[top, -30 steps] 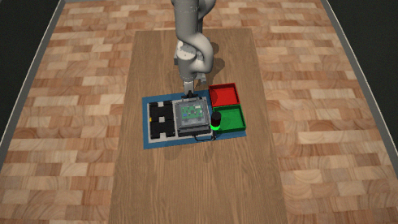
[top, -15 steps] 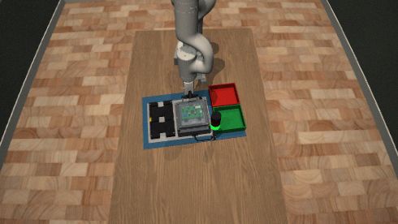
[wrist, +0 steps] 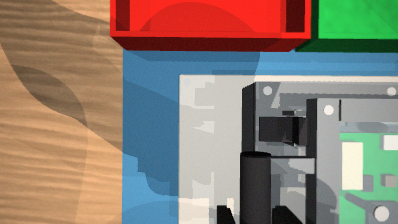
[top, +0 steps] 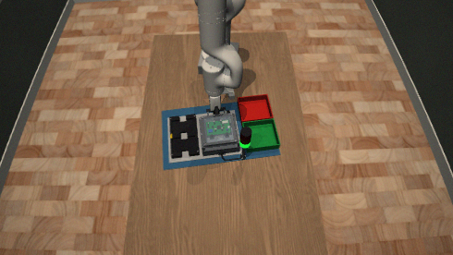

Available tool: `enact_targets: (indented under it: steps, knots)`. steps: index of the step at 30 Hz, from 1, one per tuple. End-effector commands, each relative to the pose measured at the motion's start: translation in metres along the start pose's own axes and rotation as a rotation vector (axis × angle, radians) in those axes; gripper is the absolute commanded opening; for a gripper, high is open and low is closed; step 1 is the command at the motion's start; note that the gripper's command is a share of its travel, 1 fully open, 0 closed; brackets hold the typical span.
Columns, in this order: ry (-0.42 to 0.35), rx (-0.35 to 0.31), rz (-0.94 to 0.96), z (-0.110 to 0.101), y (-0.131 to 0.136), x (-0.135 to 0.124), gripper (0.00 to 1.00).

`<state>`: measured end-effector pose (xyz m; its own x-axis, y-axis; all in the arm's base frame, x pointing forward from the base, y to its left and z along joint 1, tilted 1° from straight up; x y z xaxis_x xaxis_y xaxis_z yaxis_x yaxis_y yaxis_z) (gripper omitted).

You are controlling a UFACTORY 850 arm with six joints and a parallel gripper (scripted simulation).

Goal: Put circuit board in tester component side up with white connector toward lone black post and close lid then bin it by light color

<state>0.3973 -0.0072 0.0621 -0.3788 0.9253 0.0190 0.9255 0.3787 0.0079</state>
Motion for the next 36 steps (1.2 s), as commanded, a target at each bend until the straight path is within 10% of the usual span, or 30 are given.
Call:
enact_targets:
  steps: [1, 10, 11, 36]
  knots:
    - [0.001, -0.003, 0.0, 0.0025, 0.0009, -0.0004, 0.28]
    - [0.001, -0.003, 0.0, 0.0026, 0.0009, -0.0004, 0.28]
    - [0.001, -0.003, 0.0, 0.0026, 0.0009, -0.0004, 0.0]
    - [0.001, -0.003, 0.0, 0.0026, 0.0009, -0.0004, 0.0]
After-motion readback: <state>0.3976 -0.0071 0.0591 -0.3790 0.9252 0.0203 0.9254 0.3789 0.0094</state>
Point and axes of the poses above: the point where the finger pads meet when closed, its own z axis out along the fingers, its own y axis across the jaws, x = y × z, the point moved 2 cm from there along -z, back along the fingers, and after that the axes turned 14 degrees about -z, right-handed, at the moved point
